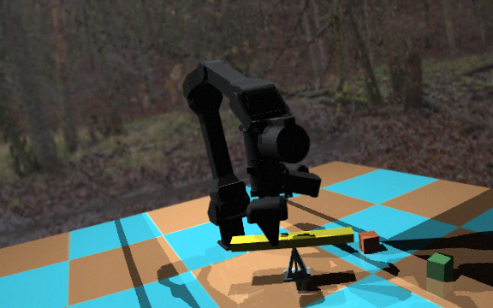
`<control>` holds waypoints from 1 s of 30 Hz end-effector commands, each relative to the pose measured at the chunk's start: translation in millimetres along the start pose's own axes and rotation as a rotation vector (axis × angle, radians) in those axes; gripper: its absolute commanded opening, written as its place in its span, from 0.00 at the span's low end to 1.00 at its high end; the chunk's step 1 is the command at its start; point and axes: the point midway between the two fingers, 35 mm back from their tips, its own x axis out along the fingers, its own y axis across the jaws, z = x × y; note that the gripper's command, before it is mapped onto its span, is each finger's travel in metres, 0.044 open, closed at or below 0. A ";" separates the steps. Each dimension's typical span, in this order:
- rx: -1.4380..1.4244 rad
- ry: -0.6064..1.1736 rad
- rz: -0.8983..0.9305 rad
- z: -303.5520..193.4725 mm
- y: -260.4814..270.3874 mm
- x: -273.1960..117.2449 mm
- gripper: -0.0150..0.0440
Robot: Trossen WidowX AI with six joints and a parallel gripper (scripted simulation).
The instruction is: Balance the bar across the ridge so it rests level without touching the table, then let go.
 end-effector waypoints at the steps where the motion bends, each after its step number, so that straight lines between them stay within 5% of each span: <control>1: -0.004 -0.006 0.003 1.1 0.1 0.7 0.25; 30: -0.004 -0.006 0.003 1.3 0.1 3.2 0.25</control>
